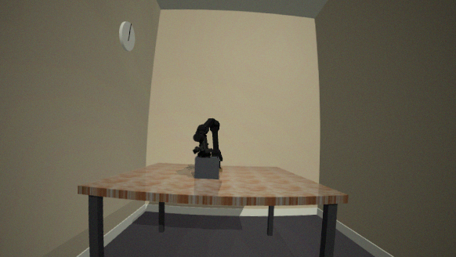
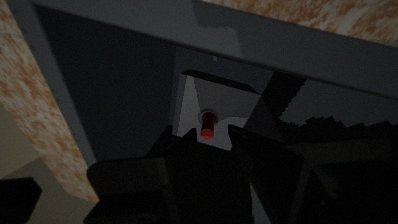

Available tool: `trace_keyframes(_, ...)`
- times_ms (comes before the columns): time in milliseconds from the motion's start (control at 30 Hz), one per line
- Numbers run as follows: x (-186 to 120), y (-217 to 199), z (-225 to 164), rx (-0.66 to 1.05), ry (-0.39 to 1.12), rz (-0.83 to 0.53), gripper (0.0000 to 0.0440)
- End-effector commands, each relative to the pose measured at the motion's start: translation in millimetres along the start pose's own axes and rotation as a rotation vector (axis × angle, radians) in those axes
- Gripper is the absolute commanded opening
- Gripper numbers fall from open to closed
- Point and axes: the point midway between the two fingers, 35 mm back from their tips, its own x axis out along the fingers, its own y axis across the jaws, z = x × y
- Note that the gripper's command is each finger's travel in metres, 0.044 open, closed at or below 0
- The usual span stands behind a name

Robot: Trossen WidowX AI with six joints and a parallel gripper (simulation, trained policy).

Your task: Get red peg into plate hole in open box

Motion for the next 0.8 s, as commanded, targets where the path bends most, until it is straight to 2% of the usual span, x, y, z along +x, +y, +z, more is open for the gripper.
trace_keyframes(0, -4, 6, 6, -0.005, 0.015, 0.03, 0.0165)
trace_keyframes(467, -39, 29, 17, -0.038, 0.031, 0.171, 0.0162)
trace_keyframes(767, -47, 41, 26, -0.071, 0.049, 0.246, 0.0159)
